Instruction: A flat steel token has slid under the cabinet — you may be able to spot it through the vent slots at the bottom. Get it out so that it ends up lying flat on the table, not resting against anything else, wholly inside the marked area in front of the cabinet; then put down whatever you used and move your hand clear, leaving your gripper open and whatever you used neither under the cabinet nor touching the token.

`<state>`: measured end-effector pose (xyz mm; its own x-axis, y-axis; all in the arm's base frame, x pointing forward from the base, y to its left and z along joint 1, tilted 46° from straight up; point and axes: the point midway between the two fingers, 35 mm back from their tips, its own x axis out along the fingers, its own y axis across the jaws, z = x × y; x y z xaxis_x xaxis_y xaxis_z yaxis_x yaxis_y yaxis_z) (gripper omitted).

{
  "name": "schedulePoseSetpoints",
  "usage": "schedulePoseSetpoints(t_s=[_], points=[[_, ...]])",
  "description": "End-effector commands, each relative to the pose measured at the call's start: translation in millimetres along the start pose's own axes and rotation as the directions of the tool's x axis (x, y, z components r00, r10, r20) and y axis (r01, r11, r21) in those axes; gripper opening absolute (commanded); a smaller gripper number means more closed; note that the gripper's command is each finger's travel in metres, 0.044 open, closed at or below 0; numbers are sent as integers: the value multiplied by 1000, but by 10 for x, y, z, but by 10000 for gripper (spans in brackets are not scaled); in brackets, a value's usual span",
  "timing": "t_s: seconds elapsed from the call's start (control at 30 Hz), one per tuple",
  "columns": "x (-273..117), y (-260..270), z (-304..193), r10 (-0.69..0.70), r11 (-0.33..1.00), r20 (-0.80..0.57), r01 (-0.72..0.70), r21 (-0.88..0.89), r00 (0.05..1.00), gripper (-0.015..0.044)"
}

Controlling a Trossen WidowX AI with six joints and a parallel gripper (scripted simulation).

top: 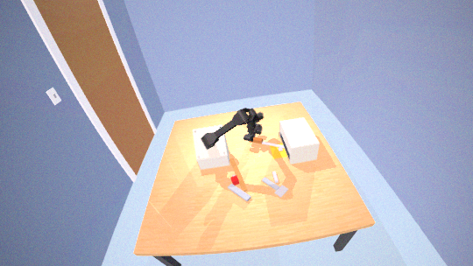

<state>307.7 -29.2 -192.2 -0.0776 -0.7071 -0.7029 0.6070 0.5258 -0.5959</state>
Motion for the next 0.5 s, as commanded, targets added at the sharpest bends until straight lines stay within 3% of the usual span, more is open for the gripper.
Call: schedulePoseSetpoints(t_s=[0.0, 0.47], points=[[9, -4, -126, -4, 1000, 1, 4, -6, 1000, 0], [7, 19, -418, -3, 1000, 0, 3, -7, 1000, 0]])
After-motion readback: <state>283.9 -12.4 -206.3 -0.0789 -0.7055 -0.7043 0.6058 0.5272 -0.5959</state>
